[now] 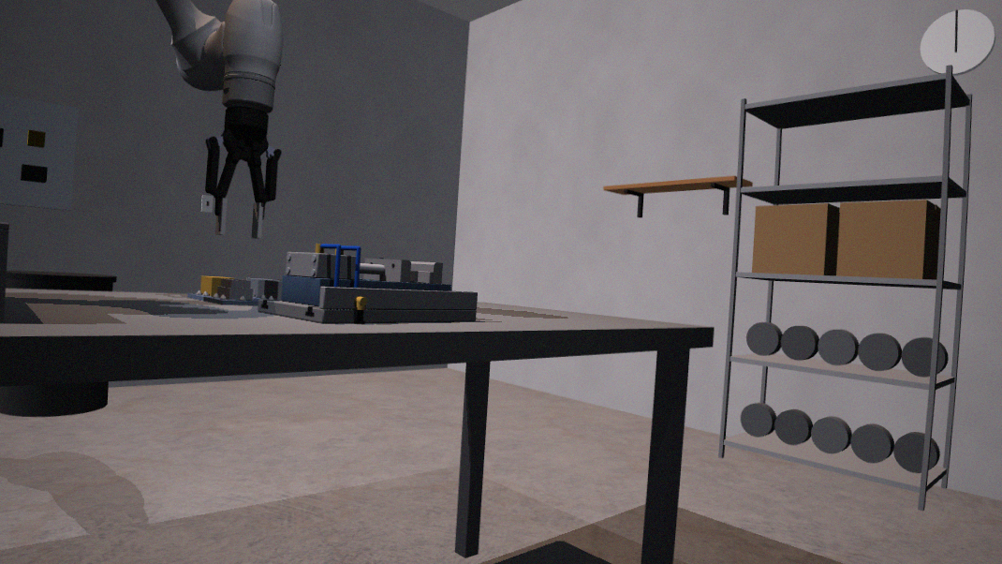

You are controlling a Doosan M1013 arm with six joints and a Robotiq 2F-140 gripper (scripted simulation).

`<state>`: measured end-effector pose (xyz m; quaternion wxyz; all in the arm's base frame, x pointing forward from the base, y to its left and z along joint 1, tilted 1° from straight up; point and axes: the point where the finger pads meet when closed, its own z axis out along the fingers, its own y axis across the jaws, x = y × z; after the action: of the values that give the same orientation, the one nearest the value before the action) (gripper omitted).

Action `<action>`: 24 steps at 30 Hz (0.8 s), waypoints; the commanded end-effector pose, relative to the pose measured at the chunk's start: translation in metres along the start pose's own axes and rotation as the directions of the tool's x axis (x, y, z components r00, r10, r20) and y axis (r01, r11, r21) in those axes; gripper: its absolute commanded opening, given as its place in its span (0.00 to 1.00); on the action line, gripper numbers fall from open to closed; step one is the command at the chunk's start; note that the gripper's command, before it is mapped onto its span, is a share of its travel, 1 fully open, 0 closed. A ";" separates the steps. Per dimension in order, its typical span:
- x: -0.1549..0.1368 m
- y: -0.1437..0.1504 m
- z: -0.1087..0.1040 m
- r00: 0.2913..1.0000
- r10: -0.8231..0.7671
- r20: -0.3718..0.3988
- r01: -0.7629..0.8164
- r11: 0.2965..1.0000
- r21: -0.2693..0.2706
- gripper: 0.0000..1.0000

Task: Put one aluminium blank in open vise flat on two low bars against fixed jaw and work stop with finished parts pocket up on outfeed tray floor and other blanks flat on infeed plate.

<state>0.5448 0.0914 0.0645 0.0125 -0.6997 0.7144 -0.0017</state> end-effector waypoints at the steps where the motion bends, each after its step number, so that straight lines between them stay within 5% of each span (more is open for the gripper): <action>1: 0.000 0.000 0.011 1.000 0.000 0.000 0.000 1.000 0.000 0.40; 24: 0.000 0.000 0.067 1.000 0.000 0.000 0.000 1.000 0.000 0.40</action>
<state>0.5461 0.0923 -0.0024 0.0127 -0.6997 0.7143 -0.0020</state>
